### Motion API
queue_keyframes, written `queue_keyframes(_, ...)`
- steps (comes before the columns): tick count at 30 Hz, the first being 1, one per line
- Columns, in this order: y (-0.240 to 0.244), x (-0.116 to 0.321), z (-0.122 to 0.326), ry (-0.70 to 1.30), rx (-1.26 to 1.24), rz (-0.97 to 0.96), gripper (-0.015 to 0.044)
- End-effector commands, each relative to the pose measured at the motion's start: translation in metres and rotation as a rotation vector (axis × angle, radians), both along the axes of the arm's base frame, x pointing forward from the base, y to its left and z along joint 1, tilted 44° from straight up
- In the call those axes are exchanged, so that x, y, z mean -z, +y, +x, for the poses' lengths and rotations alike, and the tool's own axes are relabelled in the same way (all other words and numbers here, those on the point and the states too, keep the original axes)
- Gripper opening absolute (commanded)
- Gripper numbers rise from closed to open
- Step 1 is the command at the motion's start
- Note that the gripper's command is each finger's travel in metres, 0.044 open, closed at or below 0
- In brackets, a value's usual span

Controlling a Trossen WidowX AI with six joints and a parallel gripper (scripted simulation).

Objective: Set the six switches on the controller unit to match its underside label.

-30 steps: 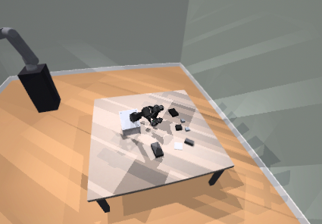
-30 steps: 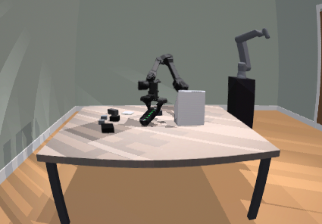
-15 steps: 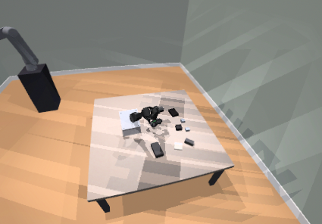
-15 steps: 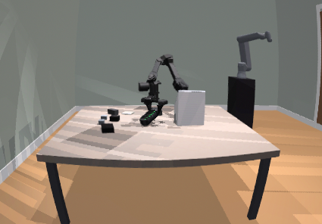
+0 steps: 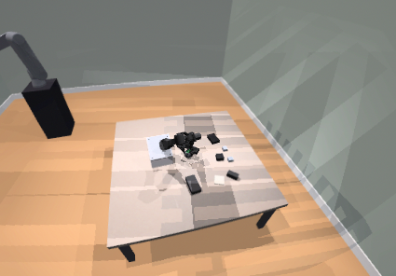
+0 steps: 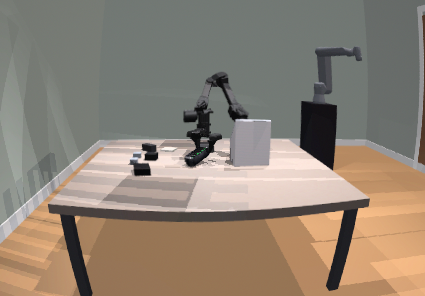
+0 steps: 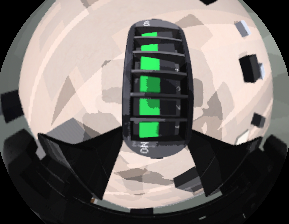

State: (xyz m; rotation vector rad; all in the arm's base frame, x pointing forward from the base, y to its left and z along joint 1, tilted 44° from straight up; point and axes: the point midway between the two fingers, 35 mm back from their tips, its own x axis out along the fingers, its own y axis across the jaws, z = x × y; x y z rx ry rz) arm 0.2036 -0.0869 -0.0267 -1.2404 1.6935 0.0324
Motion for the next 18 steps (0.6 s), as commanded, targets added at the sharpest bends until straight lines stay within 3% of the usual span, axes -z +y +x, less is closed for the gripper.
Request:
queue_keyframes(1,-0.001,0.003,0.001,-0.006,-0.007,0.010,0.0338)
queue_keyframes(18,-0.012,0.009,-0.002,-0.005,-0.007,0.010,0.0338)
